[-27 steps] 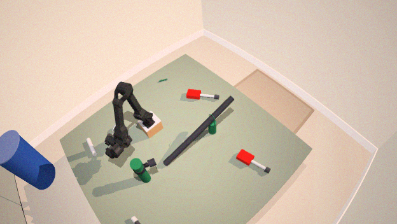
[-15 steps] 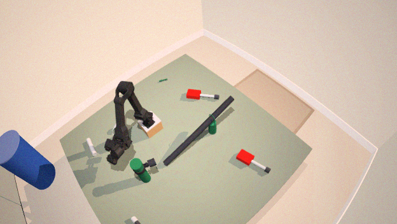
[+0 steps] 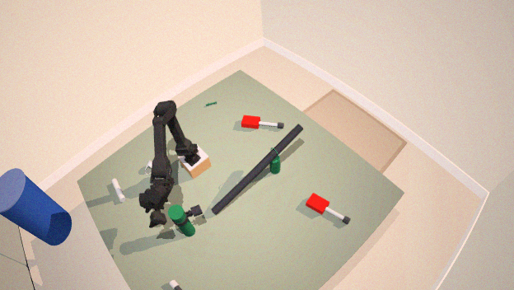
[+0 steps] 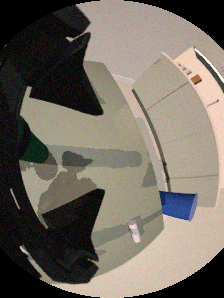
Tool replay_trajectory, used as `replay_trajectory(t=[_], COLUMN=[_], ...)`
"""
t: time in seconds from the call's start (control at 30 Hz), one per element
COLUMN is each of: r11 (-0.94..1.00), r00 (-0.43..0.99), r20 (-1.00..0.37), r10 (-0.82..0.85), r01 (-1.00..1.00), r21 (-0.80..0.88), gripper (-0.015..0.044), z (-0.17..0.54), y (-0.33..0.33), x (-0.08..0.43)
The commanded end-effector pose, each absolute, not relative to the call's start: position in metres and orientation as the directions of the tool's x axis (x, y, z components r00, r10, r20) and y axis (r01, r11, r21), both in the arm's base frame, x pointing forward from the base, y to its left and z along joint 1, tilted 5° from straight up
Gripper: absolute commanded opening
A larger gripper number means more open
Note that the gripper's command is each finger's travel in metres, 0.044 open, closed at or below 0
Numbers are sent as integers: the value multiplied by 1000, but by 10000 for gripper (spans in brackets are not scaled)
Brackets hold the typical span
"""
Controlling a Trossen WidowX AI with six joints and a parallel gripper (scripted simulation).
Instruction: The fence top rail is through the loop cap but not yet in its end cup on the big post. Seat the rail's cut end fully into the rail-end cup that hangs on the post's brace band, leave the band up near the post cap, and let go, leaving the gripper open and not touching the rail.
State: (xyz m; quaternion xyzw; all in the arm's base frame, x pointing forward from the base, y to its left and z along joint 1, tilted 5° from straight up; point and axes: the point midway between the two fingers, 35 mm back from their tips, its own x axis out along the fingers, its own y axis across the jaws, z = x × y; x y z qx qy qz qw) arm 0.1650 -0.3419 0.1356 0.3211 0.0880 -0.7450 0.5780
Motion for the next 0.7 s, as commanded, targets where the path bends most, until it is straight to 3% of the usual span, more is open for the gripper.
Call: replay_trajectory(t=[0.0, 0.43, 0.67], r11=[-195, 396, 787], r00=[-15, 308, 448], r20=[-577, -687, -802], r10=[-817, -658, -395], r01=[948, 918, 615], r21=[252, 33, -44], gripper=[440, 440, 440], z=[154, 186, 183], y=[-335, -234, -123], x=[194, 264, 287])
